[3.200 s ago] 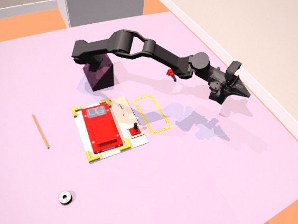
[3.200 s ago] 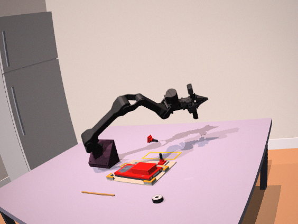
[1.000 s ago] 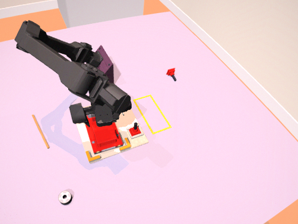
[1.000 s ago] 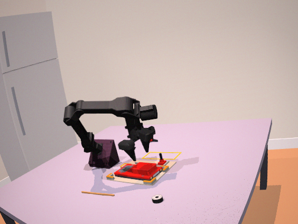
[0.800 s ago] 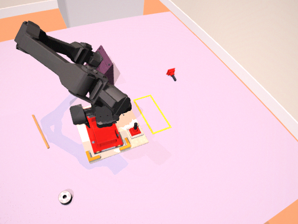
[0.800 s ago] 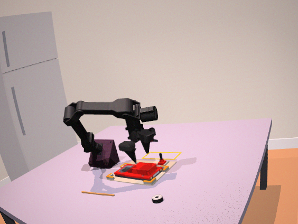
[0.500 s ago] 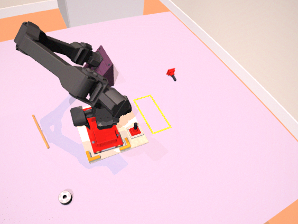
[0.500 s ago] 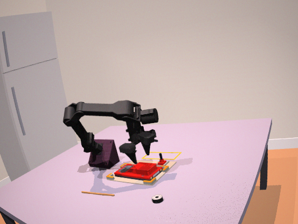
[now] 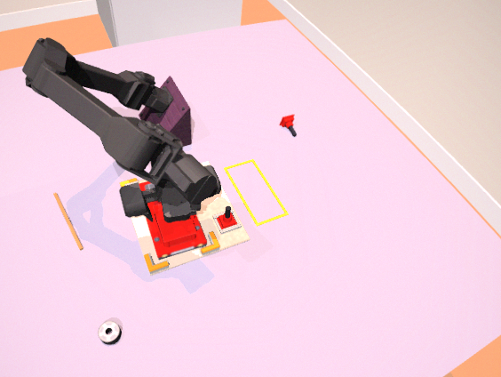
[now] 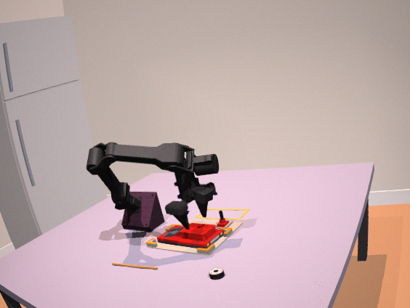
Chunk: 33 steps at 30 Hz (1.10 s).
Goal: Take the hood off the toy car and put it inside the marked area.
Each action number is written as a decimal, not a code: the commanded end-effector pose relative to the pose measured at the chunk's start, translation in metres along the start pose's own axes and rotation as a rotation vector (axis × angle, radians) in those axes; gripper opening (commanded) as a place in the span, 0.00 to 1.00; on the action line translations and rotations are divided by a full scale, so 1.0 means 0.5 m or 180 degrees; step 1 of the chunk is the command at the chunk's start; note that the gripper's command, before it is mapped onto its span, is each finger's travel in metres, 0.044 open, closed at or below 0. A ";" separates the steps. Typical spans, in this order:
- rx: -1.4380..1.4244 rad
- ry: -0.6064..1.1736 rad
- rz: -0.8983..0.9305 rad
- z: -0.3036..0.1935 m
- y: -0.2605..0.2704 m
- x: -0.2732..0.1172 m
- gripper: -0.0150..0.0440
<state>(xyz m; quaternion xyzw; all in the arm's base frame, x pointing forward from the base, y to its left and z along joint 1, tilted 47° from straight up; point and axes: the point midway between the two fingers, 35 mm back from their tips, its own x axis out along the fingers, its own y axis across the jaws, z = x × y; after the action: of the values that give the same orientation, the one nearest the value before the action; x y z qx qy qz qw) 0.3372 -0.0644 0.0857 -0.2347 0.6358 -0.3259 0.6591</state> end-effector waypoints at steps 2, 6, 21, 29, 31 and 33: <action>-0.0013 -0.0006 -0.0012 -0.001 -0.001 0.009 1.00; -0.0012 -0.0006 -0.0014 -0.001 -0.001 0.017 1.00; -0.0012 -0.0006 -0.0018 -0.003 -0.001 0.036 1.00; -0.0012 -0.0006 -0.0018 -0.003 -0.001 0.044 1.00; -0.0012 -0.0006 -0.0018 -0.003 -0.001 0.046 1.00; -0.0012 -0.0007 -0.0018 -0.003 -0.001 0.048 1.00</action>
<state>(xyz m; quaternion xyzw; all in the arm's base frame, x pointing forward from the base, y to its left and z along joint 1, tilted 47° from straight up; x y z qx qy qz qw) 0.3352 -0.0807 0.0703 -0.2353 0.6353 -0.3266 0.6591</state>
